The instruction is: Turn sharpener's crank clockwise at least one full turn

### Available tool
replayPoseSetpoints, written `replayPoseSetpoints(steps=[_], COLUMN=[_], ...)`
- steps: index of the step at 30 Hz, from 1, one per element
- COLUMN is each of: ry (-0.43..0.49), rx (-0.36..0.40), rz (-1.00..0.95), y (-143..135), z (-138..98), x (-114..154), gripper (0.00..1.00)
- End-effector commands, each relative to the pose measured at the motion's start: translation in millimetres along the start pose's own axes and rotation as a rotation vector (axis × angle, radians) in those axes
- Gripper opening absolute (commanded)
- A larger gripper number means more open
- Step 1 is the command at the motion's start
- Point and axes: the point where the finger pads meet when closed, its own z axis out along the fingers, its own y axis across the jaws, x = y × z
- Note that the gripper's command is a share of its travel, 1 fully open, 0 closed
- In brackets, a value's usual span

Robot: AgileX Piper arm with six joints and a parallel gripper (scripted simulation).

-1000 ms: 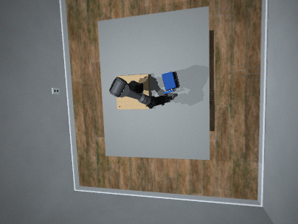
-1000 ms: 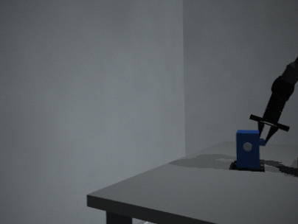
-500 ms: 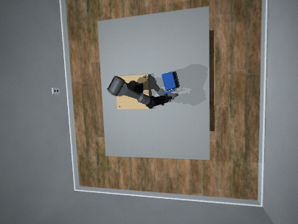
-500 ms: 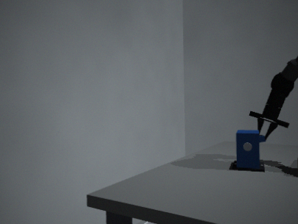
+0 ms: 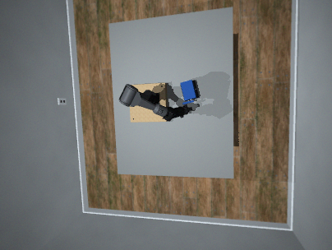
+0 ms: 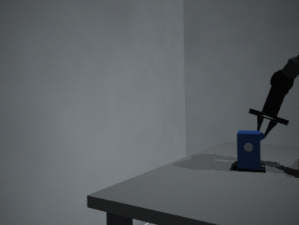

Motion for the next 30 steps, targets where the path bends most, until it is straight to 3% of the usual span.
replayPoseSetpoints(steps=[1,30], ry=[-0.003,-0.001], rx=[-0.005,-0.002], rz=[-0.002,0.000], y=[3,23], z=[-2,-11], x=[-1,0], gripper=[0.20,0.20])
